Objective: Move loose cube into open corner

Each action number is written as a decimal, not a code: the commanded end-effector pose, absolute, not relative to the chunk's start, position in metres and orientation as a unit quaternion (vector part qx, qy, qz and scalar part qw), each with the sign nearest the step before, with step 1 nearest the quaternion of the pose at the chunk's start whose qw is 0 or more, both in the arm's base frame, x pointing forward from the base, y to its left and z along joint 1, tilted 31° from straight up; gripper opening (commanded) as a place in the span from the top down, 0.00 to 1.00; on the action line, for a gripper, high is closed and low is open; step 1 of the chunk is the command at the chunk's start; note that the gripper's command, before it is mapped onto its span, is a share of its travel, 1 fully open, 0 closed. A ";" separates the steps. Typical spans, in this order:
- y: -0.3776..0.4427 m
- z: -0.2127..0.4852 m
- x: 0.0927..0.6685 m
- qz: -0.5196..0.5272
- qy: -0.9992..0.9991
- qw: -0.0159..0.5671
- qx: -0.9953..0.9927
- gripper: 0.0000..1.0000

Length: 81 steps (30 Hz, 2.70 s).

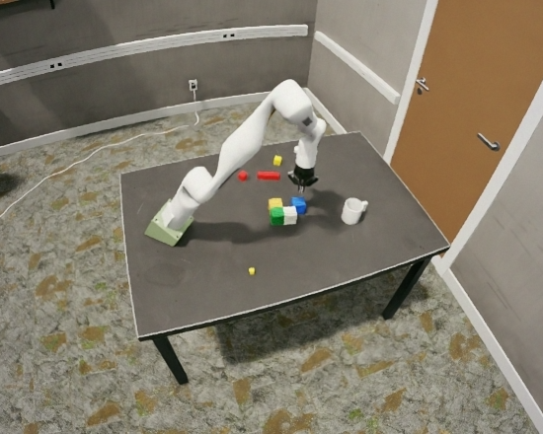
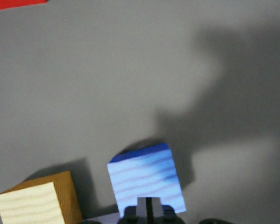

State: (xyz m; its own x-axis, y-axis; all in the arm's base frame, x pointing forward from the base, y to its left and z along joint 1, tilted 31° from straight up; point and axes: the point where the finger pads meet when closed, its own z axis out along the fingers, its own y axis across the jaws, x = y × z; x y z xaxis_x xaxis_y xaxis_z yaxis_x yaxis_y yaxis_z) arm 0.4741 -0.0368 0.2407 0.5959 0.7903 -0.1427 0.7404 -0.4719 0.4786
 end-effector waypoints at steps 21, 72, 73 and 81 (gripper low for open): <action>-0.040 0.240 0.480 0.110 0.192 0.228 0.948 0.90; -0.048 0.255 0.508 0.249 -0.616 0.056 0.746 0.90; -0.048 0.256 0.509 0.250 -0.627 0.052 0.736 0.90; -0.049 0.260 0.513 0.257 -0.702 0.022 0.664 0.90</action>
